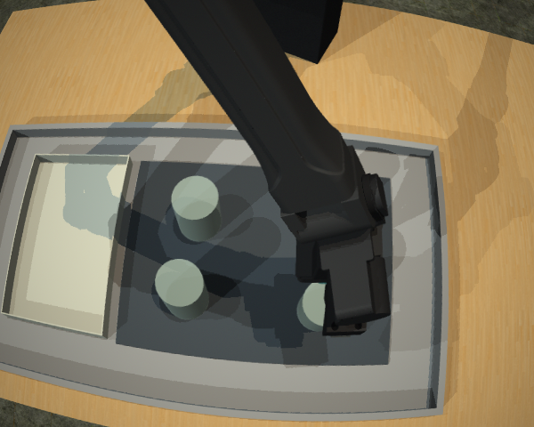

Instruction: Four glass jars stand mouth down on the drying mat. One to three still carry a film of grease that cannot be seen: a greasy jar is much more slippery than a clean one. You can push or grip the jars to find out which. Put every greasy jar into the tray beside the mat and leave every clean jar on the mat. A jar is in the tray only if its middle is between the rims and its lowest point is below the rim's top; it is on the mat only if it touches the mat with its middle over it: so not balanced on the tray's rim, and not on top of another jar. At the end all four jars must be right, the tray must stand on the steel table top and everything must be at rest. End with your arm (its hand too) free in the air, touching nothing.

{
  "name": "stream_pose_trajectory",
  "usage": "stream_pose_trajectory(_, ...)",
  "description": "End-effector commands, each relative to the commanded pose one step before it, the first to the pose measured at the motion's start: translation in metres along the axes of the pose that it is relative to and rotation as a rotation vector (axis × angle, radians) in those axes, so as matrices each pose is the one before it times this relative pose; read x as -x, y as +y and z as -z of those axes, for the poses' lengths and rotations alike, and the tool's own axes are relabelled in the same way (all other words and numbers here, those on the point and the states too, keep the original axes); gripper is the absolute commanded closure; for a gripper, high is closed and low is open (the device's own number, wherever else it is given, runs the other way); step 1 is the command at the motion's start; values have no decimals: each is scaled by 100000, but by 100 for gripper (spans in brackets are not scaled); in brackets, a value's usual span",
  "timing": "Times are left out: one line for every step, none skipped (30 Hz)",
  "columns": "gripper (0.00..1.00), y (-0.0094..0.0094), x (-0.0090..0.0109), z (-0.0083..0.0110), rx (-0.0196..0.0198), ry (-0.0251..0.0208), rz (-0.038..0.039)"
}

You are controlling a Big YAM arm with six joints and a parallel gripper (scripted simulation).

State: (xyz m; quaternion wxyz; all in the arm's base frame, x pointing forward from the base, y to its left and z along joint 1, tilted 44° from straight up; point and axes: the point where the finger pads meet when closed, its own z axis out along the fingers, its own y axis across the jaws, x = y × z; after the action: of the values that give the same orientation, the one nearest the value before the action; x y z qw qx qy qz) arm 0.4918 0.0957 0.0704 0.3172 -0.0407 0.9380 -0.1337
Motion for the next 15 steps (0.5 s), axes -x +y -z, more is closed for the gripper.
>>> stream_pose_trajectory(100, -898, 4276, -804, -1042, -5737, -3981)
stream_pose_trajectory(100, 0, -262, 0, 0, 0, 0)
stream_pose_trajectory(100, 0, -262, 0, 0, 0, 0)
stream_pose_trajectory(100, 0, -262, 0, 0, 0, 0)
stream_pose_trajectory(100, 0, -262, 0, 0, 0, 0)
stream_pose_trajectory(100, 0, -262, 0, 0, 0, 0)
stream_pose_trajectory(100, 0, -262, 0, 0, 0, 0)
stream_pose_trajectory(100, 0, -262, 0, 0, 0, 0)
stream_pose_trajectory(100, 0, 0, 0, 0, 0, 0)
stream_pose_trajectory(100, 0, 0, 0, 0, 0, 0)
stream_pose_trajectory(100, 0, -262, 0, 0, 0, 0)
stream_pose_trajectory(100, 0, -262, 0, 0, 0, 0)
stream_pose_trajectory(100, 0, -262, 0, 0, 0, 0)
stream_pose_trajectory(100, 0, -262, 0, 0, 0, 0)
stream_pose_trajectory(100, 0, -262, 0, 0, 0, 0)
